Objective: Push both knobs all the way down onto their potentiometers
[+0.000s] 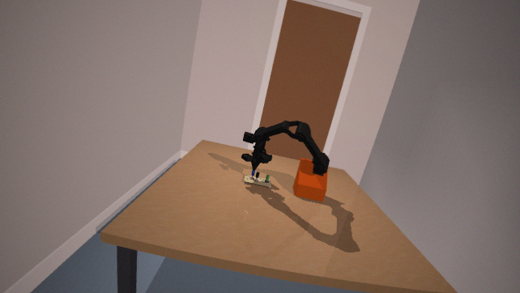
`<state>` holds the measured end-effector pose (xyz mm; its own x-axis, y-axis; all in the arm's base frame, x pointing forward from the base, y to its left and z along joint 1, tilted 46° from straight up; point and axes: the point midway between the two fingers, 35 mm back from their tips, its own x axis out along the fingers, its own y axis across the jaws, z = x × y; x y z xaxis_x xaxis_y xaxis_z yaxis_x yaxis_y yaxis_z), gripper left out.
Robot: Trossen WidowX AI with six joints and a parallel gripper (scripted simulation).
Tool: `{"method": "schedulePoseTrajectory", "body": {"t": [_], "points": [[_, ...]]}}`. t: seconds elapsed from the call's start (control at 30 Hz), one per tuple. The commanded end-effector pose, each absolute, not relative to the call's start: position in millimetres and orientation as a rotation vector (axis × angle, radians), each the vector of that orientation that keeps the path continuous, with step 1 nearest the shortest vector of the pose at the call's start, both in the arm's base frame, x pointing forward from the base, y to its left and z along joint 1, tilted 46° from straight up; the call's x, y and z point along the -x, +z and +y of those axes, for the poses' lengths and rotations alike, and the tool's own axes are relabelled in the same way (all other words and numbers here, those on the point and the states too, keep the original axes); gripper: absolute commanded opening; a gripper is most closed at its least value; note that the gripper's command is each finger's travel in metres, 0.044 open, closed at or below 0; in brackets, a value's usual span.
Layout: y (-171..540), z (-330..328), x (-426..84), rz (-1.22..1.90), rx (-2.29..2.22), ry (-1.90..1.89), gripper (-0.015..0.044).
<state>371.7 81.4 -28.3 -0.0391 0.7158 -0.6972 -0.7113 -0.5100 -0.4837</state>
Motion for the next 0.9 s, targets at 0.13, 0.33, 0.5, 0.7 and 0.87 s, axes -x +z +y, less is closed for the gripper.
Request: {"method": "schedulePoseTrajectory", "body": {"t": [0.13,0.33,0.5,0.7,0.87], "points": [[-37.6,94.9,-372.1,-0.028,1.184,1.765,0.0000],[-39.1,96.4,-372.0,-0.029,1.184,1.765,0.0000],[-39.8,97.1,-371.9,-0.029,1.184,1.765,0.0000],[-39.8,97.1,-371.9,-0.029,1.184,1.765,0.0000],[-40.3,97.7,-371.9,-0.029,1.184,1.765,0.0000]]}}
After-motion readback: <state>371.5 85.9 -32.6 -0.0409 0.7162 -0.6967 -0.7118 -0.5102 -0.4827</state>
